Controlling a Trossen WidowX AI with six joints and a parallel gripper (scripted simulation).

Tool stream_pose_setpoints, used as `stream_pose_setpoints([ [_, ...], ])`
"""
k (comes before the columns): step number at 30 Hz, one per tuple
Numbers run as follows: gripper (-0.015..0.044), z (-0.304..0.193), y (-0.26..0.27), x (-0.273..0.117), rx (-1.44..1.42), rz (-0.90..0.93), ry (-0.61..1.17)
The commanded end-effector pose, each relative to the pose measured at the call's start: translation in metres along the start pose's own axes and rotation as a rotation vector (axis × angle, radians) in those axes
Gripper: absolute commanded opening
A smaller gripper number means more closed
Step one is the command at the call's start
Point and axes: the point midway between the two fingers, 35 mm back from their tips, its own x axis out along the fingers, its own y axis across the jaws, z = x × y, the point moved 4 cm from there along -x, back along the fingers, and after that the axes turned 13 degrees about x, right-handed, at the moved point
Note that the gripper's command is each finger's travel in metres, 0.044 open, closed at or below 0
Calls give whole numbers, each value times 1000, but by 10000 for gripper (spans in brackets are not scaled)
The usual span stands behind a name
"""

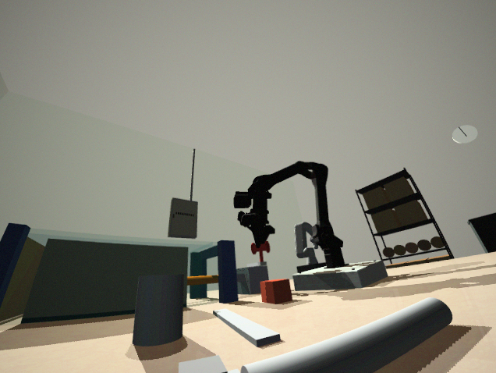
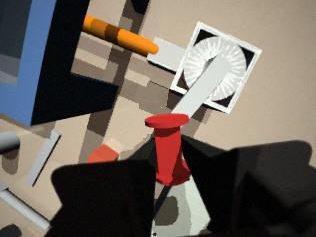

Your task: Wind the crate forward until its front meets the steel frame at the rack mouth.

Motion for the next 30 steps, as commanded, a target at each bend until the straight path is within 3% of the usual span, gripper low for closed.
stream_pose_setpoints([
  [1, 0, -7, -25, 22, 36, -99, 67],
  [30, 0, -9, -45, 20, 36, -101, 67],
])
